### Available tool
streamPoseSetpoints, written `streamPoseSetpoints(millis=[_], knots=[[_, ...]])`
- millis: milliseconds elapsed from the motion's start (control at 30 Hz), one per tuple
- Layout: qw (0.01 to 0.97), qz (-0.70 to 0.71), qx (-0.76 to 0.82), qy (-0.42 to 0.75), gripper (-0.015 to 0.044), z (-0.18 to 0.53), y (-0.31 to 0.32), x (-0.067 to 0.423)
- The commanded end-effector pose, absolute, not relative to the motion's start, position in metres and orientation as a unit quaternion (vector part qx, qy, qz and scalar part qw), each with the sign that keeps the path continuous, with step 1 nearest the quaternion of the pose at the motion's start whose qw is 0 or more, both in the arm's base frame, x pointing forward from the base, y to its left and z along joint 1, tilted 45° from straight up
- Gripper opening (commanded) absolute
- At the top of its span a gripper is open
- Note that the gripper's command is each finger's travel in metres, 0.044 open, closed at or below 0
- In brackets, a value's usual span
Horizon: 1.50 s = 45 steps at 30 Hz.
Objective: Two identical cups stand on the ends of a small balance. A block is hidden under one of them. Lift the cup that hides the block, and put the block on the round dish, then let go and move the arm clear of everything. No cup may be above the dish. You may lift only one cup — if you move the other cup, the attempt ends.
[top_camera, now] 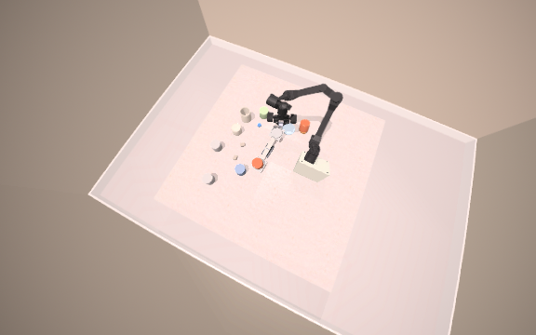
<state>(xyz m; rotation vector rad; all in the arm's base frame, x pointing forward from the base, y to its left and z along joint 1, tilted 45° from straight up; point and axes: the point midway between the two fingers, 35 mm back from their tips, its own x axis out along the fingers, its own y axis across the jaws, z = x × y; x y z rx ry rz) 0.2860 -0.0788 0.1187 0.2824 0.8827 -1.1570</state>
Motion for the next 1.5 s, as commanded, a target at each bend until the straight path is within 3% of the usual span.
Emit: streamPoseSetpoints(millis=[0,367,1433,1467], knots=[[0.739,-0.523,0.13,0.404,0.0,0.119,-0.103,0.282],[0.745,-0.53,0.113,0.389,0.0,0.127,-0.176,0.256],[0.745,-0.531,0.112,0.389,0.0,0.084,-0.221,0.263],[0.743,-0.533,0.113,0.388,0.0026,0.087,-0.218,0.262]])
